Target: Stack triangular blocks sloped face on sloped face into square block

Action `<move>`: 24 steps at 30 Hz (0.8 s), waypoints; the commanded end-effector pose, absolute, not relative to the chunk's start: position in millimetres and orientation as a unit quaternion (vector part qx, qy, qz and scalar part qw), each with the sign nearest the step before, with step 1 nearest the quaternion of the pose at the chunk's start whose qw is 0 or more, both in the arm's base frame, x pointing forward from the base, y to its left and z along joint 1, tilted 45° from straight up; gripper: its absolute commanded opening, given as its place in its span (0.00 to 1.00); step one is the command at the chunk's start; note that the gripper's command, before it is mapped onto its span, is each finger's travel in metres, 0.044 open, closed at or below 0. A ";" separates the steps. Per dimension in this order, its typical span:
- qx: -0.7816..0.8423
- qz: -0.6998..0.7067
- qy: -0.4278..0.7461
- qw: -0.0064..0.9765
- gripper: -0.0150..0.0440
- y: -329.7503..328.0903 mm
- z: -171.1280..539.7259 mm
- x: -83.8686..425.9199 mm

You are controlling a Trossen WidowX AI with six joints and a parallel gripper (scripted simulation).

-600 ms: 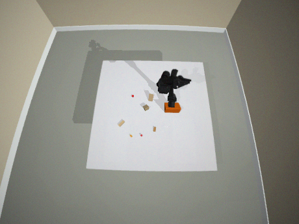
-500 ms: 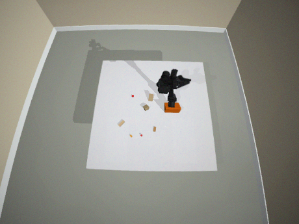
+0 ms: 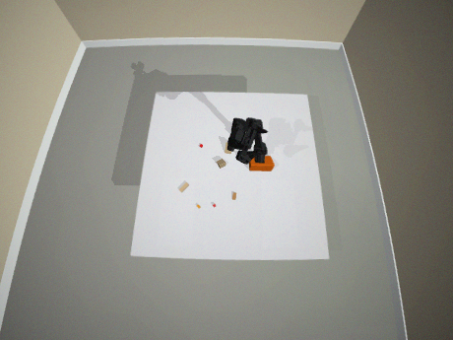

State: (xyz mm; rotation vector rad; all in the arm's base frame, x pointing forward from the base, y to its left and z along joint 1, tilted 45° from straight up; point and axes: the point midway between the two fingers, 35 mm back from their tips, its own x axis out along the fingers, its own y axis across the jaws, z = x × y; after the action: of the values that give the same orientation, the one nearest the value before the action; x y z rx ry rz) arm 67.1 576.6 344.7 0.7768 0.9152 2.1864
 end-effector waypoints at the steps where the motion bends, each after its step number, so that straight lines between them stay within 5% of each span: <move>1: 0.360 0.721 0.454 0.381 1.00 596.4 299.0 108.7; 12: 0.459 0.374 0.610 0.527 1.00 583.6 152.5 203.2; 24: 0.445 -0.028 0.614 0.651 1.00 463.7 3.6 258.2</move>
State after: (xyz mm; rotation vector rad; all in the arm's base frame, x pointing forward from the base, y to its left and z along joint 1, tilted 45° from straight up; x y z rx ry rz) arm 247.9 511.0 44.5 1.0651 1.4497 0.2195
